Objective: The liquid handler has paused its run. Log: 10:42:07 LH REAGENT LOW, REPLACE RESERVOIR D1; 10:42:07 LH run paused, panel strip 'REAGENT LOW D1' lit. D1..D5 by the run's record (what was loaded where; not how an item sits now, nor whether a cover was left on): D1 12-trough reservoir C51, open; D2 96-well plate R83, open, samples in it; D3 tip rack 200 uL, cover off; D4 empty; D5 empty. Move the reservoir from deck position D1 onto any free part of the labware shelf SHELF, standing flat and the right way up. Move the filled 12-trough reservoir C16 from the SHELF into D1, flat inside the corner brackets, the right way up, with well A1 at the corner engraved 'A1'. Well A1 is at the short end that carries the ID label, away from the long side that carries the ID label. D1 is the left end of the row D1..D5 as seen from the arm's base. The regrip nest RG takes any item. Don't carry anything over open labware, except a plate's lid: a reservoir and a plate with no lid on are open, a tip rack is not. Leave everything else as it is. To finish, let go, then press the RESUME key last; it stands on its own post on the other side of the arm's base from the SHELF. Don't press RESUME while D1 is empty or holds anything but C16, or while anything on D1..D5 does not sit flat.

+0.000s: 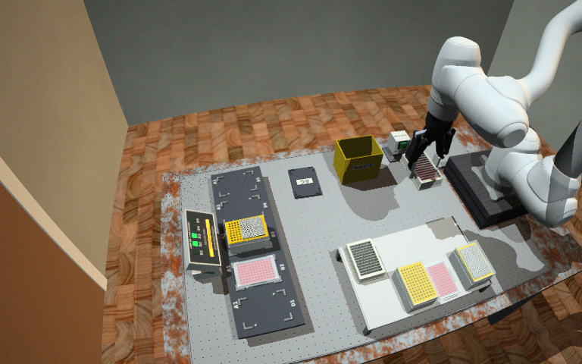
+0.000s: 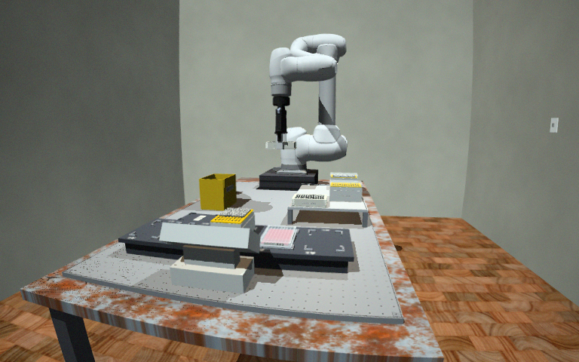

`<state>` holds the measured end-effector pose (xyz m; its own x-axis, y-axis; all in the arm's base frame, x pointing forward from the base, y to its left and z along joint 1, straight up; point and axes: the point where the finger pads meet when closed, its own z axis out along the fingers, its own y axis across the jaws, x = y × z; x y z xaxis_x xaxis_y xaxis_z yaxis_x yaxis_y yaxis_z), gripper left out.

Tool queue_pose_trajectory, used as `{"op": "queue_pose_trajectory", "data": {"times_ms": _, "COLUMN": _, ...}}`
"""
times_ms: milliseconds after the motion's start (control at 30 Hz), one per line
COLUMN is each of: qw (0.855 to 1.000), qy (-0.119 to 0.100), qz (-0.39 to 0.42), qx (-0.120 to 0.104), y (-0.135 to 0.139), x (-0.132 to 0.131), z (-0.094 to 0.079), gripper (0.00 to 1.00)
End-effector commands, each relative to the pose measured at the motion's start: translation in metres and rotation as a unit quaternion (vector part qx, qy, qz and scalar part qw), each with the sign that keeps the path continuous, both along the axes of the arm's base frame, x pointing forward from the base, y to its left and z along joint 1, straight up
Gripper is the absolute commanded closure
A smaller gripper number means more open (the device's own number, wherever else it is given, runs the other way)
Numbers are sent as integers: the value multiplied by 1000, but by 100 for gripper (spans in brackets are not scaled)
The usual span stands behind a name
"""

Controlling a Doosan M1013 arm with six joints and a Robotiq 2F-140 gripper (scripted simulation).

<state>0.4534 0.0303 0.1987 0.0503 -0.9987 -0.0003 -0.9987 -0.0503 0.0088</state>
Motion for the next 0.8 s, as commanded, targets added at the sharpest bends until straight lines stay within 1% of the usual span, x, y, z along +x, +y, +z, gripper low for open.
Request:
{"op": "queue_pose_trajectory", "data": {"times_ms": 0, "qw": 1000, "qy": 0, "qz": -1, "qx": 0, "y": -1, "x": 4, "z": 0, "gripper": 100}}
{"op": "queue_pose_trajectory", "data": {"times_ms": 767, "qw": 1000, "qy": 0, "qz": -1, "qx": 0, "y": 1, "x": 50, "z": 0, "gripper": 100}}
